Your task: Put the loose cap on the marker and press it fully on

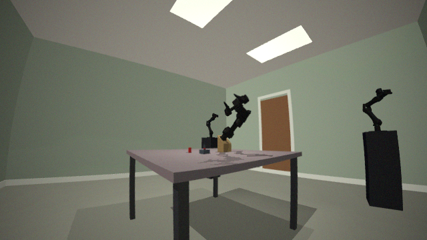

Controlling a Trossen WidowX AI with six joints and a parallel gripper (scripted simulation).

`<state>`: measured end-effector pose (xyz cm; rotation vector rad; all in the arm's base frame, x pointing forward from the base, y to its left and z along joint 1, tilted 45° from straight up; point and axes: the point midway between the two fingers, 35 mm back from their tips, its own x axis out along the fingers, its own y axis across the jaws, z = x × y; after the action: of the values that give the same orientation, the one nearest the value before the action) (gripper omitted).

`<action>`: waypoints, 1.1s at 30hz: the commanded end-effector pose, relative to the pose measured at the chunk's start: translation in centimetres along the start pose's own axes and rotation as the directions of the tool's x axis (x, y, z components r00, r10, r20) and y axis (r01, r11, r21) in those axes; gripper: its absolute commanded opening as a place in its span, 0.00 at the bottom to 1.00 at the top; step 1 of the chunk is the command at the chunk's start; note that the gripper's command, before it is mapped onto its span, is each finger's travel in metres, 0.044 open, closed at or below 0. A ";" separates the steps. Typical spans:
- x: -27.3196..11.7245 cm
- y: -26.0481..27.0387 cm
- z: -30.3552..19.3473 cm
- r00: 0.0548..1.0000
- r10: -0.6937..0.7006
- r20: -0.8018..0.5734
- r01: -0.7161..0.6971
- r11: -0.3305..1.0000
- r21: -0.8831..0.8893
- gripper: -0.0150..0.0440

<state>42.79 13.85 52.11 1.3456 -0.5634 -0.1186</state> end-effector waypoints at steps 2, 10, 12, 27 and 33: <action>-0.1 0.6 0.5 1.000 0.014 -0.001 -0.014 0.999 0.033 0.84; -4.6 9.9 6.4 0.982 0.187 0.001 -0.174 0.909 0.380 0.67; -5.5 11.6 8.0 0.974 0.226 0.010 -0.204 0.859 0.470 0.67; -13.5 20.9 25.0 0.890 0.419 0.180 -0.314 0.274 0.909 0.67; -15.6 20.9 32.0 0.847 0.445 0.291 -0.326 0.003 0.945 0.67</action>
<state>12.36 -0.56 70.71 2.3712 -0.9554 0.9265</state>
